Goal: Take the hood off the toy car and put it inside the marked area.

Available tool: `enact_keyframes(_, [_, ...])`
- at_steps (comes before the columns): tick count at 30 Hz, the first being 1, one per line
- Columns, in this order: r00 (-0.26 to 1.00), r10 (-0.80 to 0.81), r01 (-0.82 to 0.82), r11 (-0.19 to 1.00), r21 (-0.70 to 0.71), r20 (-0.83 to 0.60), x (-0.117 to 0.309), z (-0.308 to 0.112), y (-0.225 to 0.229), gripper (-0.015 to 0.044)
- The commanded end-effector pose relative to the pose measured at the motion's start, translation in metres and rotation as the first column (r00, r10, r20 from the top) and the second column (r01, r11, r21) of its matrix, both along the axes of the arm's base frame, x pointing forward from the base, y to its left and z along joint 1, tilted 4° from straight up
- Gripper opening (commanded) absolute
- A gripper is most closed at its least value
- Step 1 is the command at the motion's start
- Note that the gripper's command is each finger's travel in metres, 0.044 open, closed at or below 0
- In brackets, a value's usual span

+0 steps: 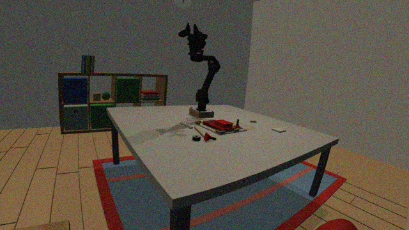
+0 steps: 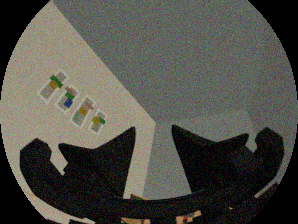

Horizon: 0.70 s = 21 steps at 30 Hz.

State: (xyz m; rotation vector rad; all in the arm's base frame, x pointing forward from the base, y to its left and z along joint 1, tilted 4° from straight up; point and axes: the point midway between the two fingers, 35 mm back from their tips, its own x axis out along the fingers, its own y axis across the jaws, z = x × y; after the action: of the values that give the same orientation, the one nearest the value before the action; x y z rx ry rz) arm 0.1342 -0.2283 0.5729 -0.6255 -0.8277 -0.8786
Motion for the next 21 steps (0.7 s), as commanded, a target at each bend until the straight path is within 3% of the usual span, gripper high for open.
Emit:
enact_keyframes(1, [1.000, 0.002, -0.002, 1.000, 0.004, -0.002, 0.001, 0.000, -0.001, 0.0246])
enact_keyframes(9, [0.979, 0.149, -0.109, 0.961, 0.254, -0.140, 0.072, -0.043, -0.035, 0.0440])
enact_keyframes(21, [0.826, 0.440, -0.092, 0.723, 0.685, -0.353, 0.195, -0.166, -0.042, 0.0440])
